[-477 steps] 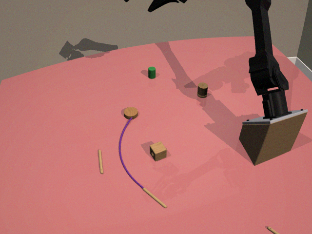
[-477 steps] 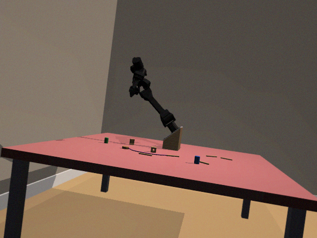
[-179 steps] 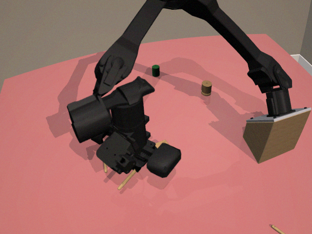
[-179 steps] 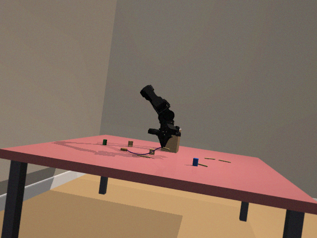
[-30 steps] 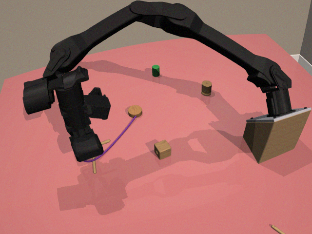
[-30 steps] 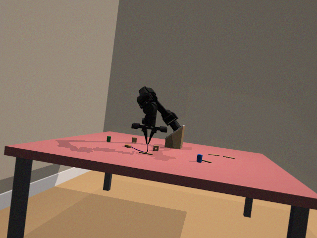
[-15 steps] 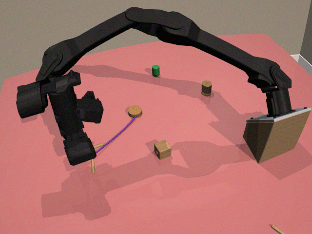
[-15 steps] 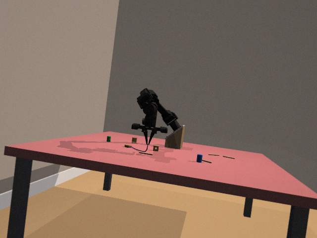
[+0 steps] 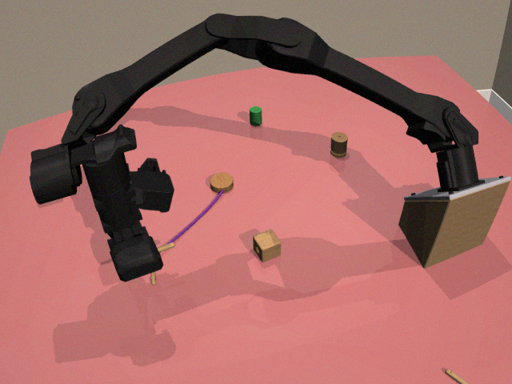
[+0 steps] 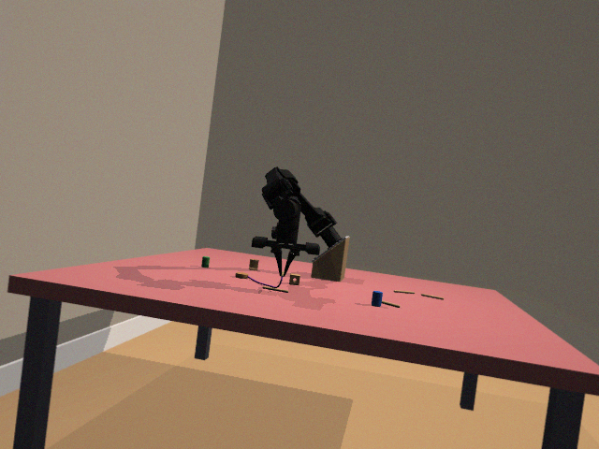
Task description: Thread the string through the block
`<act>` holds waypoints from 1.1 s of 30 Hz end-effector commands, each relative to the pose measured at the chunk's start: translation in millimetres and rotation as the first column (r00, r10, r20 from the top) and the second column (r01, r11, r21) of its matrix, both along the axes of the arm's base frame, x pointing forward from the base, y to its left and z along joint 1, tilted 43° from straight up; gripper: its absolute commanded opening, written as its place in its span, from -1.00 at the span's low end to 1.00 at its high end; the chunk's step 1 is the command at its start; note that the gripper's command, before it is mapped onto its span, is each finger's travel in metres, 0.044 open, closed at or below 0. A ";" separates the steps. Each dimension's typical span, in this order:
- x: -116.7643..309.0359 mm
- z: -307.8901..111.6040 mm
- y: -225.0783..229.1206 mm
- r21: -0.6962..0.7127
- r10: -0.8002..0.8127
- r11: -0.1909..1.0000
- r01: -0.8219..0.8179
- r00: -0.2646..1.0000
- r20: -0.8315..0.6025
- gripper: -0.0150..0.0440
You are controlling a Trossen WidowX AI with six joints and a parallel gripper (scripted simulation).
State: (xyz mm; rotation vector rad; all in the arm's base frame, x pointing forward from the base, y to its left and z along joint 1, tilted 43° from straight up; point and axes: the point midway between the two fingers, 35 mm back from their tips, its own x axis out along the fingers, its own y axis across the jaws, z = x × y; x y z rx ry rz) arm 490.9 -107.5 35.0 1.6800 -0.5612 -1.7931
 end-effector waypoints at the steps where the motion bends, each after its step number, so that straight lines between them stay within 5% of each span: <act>1: -0.6 -1.8 2.0 -0.004 0.001 1.000 -0.001 1.000 0.009 -0.49; 33: -19.9 -37.3 1.8 -0.004 0.001 1.000 -0.001 1.000 0.009 -0.49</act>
